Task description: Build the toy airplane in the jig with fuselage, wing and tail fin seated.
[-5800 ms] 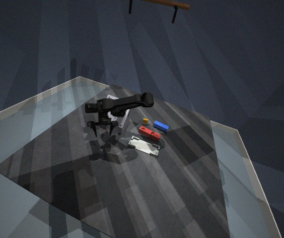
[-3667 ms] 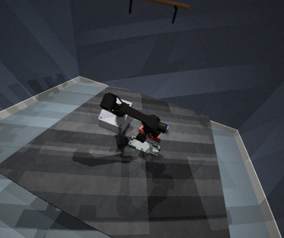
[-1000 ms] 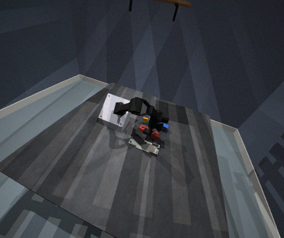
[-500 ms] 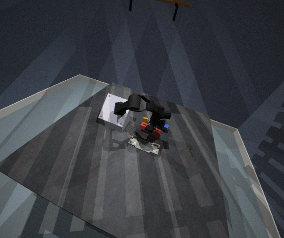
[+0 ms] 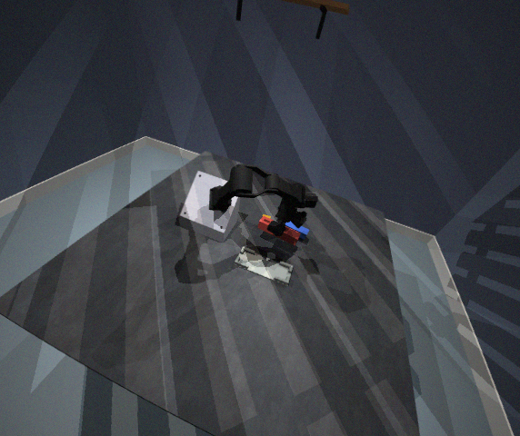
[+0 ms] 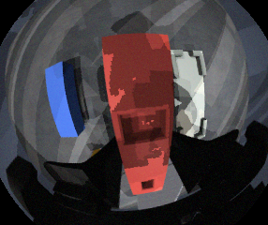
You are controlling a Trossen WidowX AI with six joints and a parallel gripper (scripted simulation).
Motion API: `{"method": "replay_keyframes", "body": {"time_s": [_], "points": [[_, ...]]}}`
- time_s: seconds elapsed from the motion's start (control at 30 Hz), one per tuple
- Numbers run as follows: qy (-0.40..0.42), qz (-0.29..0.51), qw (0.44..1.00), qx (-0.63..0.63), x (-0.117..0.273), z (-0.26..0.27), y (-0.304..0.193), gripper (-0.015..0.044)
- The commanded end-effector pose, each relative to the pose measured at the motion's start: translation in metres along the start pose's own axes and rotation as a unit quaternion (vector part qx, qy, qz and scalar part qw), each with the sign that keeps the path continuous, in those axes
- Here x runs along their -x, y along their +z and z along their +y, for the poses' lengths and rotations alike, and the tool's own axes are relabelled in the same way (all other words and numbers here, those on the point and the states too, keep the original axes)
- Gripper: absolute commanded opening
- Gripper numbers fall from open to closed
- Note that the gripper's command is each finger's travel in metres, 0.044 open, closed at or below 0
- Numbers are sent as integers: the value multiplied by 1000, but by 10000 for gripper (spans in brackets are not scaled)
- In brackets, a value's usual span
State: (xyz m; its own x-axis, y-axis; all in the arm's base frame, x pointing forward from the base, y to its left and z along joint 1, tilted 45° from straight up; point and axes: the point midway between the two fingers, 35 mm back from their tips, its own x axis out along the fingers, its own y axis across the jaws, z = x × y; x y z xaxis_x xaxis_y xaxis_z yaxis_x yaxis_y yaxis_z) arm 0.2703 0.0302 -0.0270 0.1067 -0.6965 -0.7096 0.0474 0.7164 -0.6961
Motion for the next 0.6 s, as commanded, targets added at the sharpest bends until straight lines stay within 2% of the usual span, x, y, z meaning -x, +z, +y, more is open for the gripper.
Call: {"method": "replay_keyframes", "body": {"time_s": [0.0,0.4,0.57], "points": [[4,-2,1000,-4,14,0,1,0],[0,-1,1000,-5,50,-4,-4,0],[2,-1,1000,-2,50,-8,-3,0]]}}
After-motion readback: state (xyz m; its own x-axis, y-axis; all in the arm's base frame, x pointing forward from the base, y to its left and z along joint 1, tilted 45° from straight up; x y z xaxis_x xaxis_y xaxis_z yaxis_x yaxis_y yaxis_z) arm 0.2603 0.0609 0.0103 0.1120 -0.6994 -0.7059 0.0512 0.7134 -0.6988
